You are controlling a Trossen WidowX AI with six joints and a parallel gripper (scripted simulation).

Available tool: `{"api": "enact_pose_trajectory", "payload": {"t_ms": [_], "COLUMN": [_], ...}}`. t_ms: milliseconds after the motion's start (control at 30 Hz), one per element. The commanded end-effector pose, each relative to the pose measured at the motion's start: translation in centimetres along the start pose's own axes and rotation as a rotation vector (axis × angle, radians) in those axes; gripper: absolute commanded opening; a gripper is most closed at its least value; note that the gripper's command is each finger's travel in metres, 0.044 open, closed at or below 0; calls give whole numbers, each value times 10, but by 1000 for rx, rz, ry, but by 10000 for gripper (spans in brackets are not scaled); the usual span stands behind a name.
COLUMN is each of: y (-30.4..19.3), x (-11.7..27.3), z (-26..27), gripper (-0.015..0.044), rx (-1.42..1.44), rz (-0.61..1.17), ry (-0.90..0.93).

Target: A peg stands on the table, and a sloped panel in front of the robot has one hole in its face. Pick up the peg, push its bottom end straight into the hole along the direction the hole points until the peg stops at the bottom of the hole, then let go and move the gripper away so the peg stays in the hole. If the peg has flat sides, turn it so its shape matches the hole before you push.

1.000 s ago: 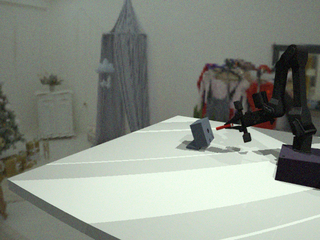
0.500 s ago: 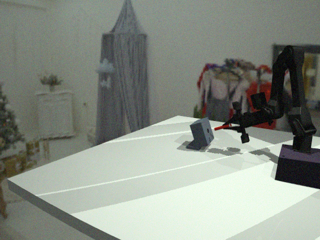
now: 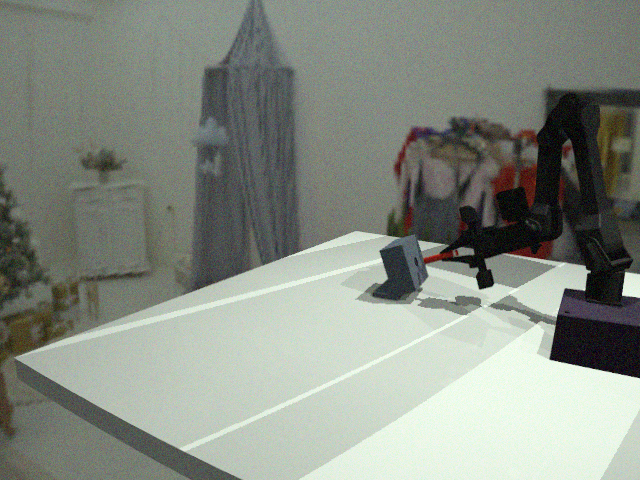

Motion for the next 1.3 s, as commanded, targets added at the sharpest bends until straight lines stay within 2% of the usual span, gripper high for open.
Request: {"api": "enact_pose_trajectory", "payload": {"t_ms": [0,1267], "y": [1,3], "x": [-8,-12], "z": [2,4], "gripper": [0,0], "rx": [0,1], "rz": [-5,0], "ry": [7,1]}}
Point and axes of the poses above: the point midway between the two fingers, 35 mm back from their tips, its own x axis back along the fingers, its own z axis across the jaws, y = z × x, the point moved 10 cm from there along x, back along the fingers, and after that the axes turned 13 degrees about x, right-handed, at the moved point
